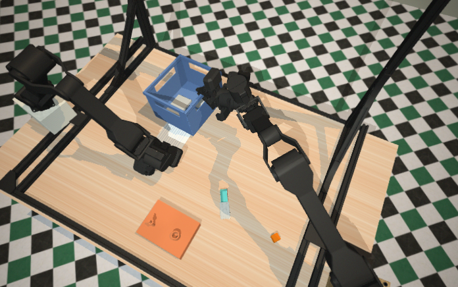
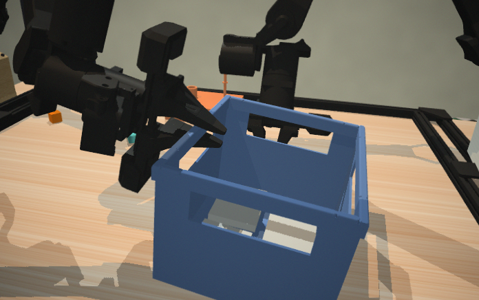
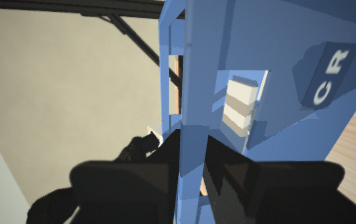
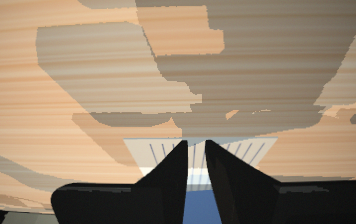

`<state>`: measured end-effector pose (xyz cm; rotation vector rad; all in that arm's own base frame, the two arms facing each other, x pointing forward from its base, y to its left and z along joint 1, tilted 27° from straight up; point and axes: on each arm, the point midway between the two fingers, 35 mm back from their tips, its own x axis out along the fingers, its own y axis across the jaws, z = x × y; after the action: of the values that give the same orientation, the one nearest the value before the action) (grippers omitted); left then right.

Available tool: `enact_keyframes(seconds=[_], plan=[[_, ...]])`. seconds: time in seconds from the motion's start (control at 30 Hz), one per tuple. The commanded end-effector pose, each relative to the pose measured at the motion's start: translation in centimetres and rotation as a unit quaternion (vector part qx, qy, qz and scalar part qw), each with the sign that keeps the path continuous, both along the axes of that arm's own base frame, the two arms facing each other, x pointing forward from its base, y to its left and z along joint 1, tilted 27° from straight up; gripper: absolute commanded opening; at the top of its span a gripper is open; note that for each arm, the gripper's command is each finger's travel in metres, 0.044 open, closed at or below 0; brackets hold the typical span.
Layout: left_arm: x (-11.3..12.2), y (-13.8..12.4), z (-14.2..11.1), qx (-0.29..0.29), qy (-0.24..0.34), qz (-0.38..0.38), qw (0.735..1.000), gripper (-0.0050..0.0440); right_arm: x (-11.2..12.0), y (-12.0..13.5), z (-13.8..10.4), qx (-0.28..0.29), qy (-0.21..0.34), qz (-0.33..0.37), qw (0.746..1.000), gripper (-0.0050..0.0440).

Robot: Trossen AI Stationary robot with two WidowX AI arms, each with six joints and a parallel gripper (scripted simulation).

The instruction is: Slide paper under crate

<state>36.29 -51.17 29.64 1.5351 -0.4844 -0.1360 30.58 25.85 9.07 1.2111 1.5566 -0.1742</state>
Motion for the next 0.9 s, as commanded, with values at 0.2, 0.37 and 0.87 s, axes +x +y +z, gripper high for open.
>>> enact_keyframes(seconds=[0.2, 0.37, 0.87], plan=[[-1.7, 0.2, 4.4, -0.037, -0.025, -0.013, 0.999, 0.0000, 0.1, 0.0, -0.6, -0.004, 0.003, 0.000, 1.000, 0.0060], [-1.7, 0.2, 4.4, -0.037, -0.025, -0.013, 0.999, 0.0000, 0.0, 0.3, -0.7, -0.004, 0.003, 0.000, 1.000, 0.0060], [-1.7, 0.2, 4.4, -0.037, -0.025, -0.013, 0.999, 0.0000, -0.5, 1.4, -0.7, -0.004, 0.003, 0.000, 1.000, 0.0060]])
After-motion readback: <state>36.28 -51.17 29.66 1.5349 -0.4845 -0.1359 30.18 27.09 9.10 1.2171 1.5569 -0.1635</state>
